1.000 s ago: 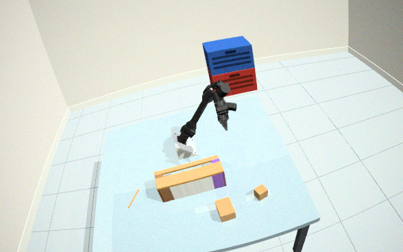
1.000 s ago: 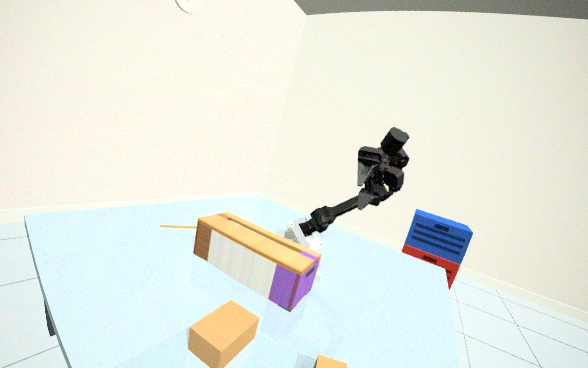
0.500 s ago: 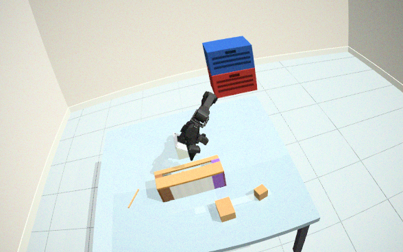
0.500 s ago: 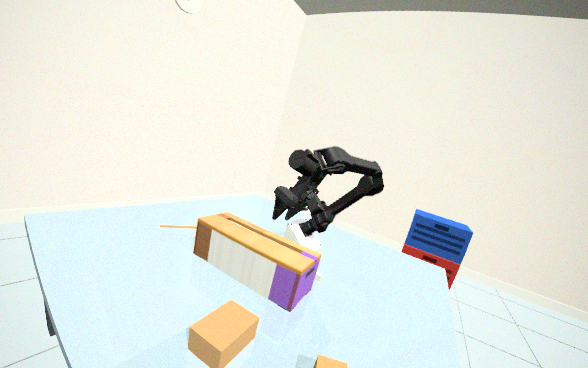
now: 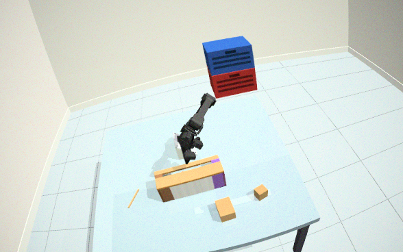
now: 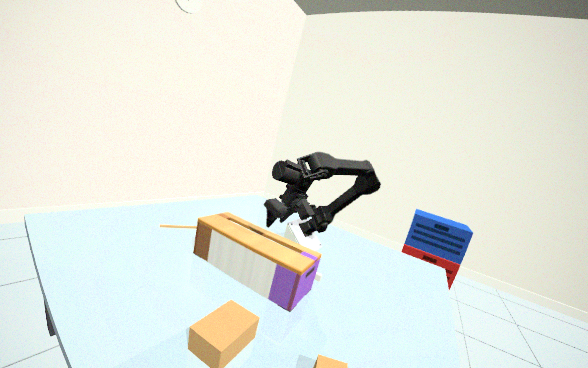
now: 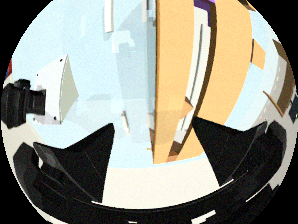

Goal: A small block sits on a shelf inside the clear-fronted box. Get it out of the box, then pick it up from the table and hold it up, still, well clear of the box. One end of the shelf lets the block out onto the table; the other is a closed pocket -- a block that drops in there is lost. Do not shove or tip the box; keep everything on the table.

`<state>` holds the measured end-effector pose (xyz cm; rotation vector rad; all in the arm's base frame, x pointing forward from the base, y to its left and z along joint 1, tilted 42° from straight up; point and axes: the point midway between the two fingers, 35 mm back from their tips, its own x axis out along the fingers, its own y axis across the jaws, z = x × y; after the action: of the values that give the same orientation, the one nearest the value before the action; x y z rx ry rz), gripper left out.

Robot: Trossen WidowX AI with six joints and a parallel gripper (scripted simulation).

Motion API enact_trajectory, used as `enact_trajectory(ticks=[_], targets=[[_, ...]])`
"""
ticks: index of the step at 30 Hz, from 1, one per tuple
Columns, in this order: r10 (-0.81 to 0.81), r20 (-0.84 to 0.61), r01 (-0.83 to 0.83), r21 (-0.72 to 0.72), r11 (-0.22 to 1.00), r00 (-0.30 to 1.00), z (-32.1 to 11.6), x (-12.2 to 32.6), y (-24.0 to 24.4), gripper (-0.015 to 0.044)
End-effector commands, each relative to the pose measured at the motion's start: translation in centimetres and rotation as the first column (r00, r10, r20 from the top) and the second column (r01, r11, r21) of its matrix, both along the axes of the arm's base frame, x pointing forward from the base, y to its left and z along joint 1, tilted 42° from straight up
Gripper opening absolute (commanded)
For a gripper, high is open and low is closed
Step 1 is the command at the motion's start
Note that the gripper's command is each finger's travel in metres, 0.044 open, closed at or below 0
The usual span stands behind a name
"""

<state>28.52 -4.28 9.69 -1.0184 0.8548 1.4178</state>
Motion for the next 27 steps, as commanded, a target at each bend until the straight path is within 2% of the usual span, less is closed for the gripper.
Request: enact_trajectory(ticks=[1,27], targets=[[0.002,-0.011,-0.002,0.000,1.000,1.000,-0.6,0.0,0.5,0.0400],[0.002,-0.009,-0.002,0.002,1.000,1.000,-3.7,0.3,3.4,0.0400]])
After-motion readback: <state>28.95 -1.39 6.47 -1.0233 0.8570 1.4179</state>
